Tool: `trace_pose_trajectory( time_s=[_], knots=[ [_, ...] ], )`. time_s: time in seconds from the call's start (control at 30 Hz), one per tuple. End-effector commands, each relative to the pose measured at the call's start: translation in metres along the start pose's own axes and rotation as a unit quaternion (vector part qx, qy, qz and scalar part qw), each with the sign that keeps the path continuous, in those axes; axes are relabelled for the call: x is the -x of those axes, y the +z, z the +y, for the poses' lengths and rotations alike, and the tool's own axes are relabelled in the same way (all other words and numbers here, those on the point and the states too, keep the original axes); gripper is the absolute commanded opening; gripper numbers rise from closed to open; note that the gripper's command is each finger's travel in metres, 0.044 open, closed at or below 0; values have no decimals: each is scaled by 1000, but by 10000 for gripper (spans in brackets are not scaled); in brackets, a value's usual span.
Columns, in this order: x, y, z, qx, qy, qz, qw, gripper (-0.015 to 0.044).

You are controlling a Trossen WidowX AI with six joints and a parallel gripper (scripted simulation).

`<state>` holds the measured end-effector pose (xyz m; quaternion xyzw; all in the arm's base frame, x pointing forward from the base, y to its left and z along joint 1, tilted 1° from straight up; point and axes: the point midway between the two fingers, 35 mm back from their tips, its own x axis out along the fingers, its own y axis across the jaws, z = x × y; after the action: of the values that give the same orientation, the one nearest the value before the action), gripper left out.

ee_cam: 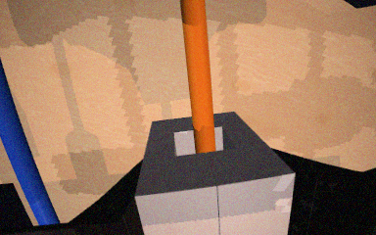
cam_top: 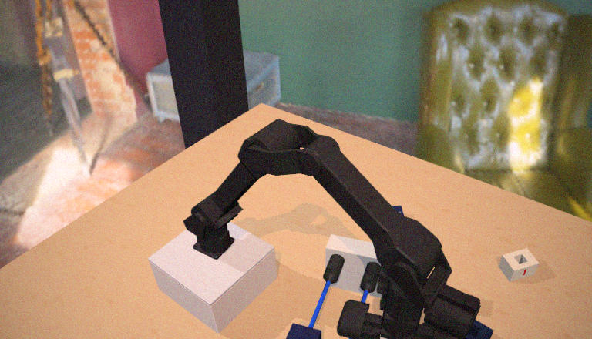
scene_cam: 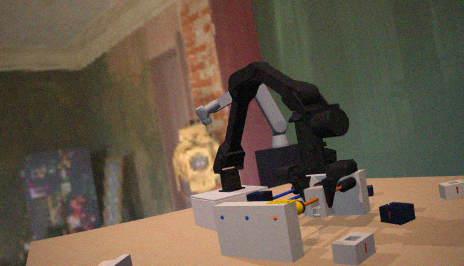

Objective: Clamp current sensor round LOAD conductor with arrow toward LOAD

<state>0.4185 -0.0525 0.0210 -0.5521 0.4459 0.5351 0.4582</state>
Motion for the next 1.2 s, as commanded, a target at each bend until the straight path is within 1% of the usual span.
trace_pose_trajectory(
  time_s=[0.0,0.27,1.17],
  knots=[
    [0,0,0,0,0,0,1000,53],
    [0,0,0,0,0,0,1000,256],
    [0,0,0,0,0,0,1000,256]
  ],
)
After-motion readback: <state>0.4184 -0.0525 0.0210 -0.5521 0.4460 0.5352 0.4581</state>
